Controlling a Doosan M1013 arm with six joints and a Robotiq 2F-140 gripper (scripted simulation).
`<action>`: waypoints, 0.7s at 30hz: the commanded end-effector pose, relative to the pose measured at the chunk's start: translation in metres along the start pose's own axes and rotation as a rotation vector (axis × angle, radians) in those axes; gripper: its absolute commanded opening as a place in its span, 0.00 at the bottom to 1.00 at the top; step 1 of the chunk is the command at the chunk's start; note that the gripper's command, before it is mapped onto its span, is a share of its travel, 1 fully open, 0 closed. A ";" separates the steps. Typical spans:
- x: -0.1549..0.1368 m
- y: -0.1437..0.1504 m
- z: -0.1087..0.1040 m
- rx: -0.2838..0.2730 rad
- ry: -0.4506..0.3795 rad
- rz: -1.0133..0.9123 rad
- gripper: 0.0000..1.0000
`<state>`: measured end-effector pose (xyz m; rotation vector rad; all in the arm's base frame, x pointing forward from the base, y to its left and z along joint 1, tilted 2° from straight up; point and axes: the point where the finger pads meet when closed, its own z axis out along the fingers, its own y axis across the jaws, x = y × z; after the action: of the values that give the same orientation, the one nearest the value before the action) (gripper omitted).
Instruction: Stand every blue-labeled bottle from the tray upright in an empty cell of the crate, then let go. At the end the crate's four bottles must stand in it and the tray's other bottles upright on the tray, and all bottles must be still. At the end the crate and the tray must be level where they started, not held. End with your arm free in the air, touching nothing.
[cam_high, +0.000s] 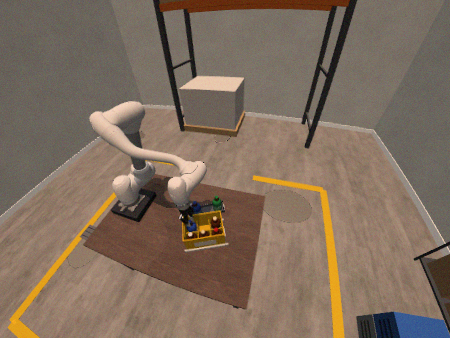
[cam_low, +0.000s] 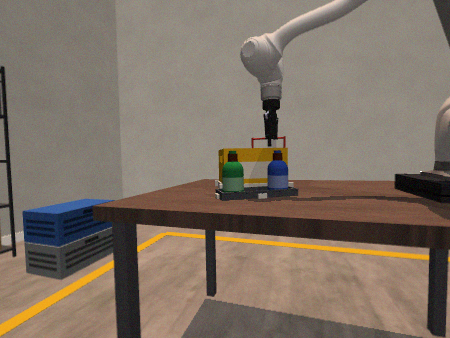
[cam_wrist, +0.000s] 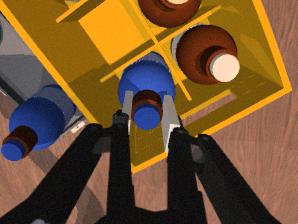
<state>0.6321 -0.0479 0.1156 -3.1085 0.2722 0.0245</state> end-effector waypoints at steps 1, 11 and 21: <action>0.000 0.000 0.001 0.000 0.000 0.000 0.00; 0.000 0.000 0.005 0.000 0.000 0.000 0.00; 0.000 0.000 0.007 0.000 0.000 0.000 0.00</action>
<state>0.6320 -0.0478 0.1093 -3.1086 0.2722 0.0245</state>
